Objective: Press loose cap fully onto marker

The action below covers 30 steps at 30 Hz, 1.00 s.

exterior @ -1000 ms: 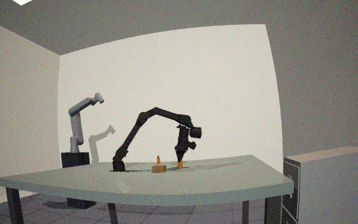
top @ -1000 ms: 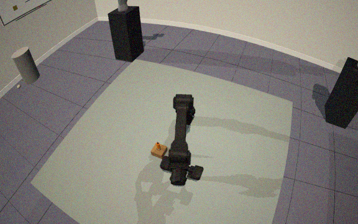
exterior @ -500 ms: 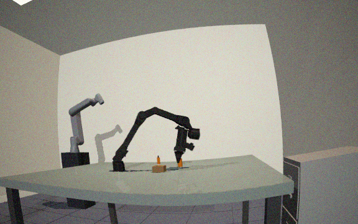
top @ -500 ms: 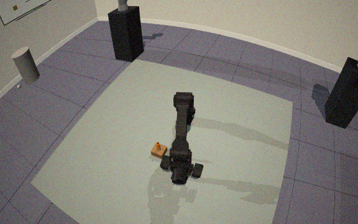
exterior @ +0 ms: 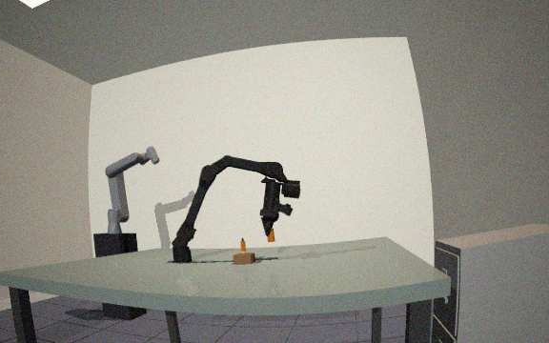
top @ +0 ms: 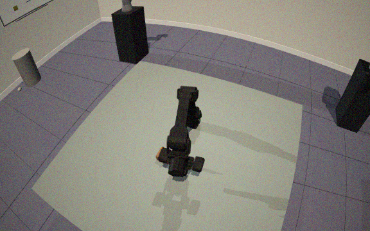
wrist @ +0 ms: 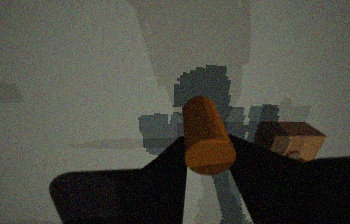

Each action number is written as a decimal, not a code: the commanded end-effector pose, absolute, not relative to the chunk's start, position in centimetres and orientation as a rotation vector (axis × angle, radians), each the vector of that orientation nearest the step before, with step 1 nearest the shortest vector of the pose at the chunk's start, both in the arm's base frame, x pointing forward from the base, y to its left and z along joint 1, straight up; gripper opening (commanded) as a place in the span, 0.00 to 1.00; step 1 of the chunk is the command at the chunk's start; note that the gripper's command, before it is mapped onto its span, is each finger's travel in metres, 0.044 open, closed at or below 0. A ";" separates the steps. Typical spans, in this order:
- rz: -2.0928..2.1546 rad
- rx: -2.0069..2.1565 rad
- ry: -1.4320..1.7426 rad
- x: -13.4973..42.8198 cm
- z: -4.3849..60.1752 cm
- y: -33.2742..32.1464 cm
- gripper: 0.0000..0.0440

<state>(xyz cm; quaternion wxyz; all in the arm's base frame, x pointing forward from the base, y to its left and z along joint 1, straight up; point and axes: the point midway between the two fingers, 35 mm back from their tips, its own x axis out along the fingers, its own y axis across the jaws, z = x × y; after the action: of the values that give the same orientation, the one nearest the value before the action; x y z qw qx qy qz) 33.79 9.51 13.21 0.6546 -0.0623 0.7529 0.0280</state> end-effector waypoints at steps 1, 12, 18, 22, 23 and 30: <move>0.063 -0.130 1.700 33.6 14.4 8.2 0.06; 0.041 -0.070 1.699 32.6 16.4 3.6 0.02; 0.018 -0.032 1.690 32.0 17.0 0.8 0.00; 0.001 -0.007 1.685 31.4 17.3 -0.9 0.00; -0.003 -0.001 1.684 31.2 17.4 -1.3 0.00; -0.028 0.036 1.684 29.9 17.7 -3.4 0.00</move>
<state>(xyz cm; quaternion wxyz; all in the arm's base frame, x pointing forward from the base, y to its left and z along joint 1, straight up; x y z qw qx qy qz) 30.64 -3.02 17.81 0.6709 0.0122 0.7413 -0.0148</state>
